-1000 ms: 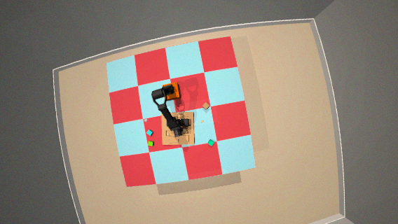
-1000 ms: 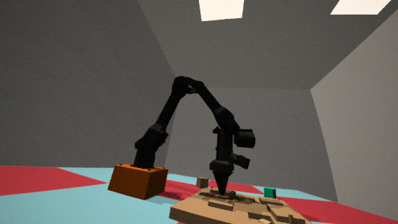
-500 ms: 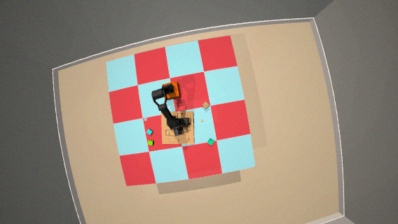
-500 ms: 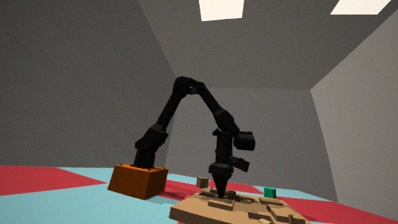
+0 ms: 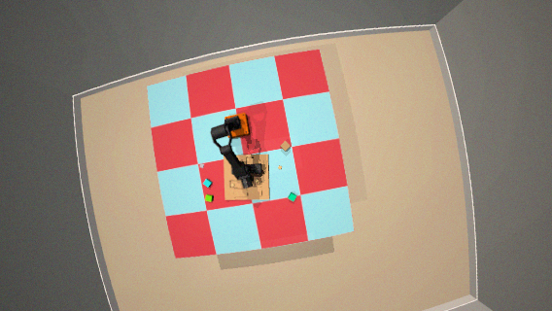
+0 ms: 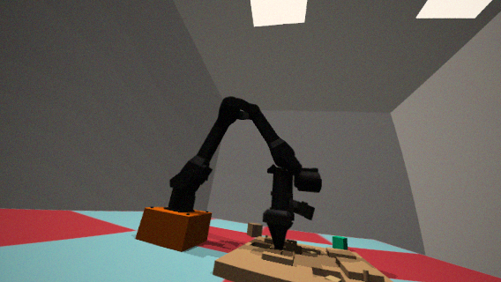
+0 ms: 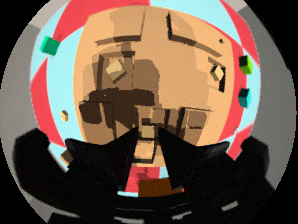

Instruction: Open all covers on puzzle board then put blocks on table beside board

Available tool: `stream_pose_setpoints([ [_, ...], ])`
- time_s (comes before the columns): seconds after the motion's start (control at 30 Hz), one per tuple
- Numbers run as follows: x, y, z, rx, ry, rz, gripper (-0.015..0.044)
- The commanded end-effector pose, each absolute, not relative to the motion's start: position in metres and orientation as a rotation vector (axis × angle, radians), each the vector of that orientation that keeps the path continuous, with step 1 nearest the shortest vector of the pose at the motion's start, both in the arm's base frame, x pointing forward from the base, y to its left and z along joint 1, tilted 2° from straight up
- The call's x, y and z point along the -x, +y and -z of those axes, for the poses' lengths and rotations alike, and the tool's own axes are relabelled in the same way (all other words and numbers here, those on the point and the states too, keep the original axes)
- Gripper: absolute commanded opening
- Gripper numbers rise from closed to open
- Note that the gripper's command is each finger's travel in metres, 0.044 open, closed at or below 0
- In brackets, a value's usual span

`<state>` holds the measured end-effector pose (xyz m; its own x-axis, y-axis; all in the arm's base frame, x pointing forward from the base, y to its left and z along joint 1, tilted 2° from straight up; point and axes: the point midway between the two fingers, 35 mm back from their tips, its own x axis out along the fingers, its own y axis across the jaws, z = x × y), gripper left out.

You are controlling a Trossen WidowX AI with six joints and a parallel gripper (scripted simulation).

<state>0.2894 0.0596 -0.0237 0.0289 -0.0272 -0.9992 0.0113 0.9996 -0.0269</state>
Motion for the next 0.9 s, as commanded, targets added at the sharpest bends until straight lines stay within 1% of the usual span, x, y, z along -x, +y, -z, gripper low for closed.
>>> stream_pose_setpoints([
  [0.0, -0.287, 0.058, 0.028, 0.020, 1.551, 0.031, 0.0144],
  [0.13, -0.287, 0.058, 0.028, 0.020, 1.551, 0.031, 0.0144],
  [0.47, -0.288, 0.059, 0.026, 0.014, 1.547, 0.031, 0.0080],
  [0.87, -0.288, 0.060, 0.015, 0.015, 1.548, 0.031, 0.0080],
])
